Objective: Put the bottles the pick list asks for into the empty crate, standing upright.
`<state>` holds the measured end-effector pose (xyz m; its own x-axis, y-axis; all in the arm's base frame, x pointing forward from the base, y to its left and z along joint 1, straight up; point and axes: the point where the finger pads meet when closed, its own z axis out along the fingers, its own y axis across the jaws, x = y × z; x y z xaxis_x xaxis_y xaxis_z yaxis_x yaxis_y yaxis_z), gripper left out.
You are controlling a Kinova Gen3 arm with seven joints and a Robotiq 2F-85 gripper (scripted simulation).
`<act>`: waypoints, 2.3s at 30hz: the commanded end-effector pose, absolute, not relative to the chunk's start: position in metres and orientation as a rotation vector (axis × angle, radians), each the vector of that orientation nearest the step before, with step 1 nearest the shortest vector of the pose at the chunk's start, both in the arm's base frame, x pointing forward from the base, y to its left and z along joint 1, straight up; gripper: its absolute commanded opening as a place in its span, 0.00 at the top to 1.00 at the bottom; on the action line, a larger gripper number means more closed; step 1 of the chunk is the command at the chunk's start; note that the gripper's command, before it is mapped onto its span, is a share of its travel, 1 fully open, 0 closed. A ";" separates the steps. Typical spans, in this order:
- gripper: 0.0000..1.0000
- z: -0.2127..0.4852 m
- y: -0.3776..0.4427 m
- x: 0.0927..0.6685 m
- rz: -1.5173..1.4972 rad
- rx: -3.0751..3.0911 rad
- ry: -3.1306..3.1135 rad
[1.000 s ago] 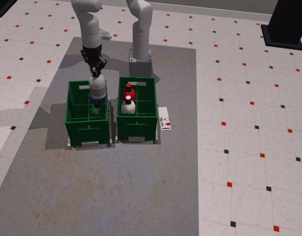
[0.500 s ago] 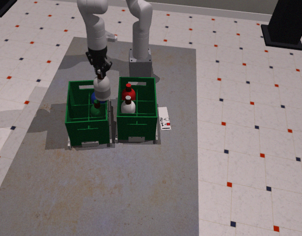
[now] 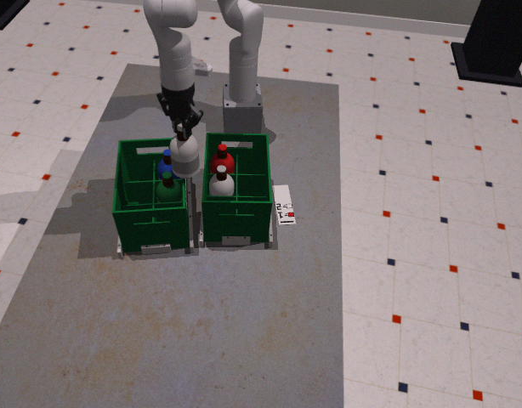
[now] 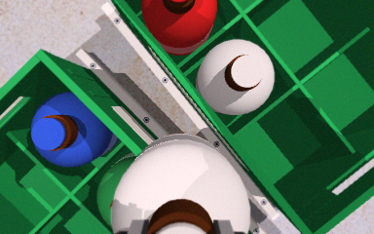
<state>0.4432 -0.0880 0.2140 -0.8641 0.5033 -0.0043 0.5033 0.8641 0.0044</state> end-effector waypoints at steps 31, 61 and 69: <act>0.90 0.215 -0.035 0.463 0.005 0.817 3.026; 0.90 0.215 0.017 0.483 0.005 0.817 3.026; 0.90 0.215 0.017 0.484 0.005 0.817 3.026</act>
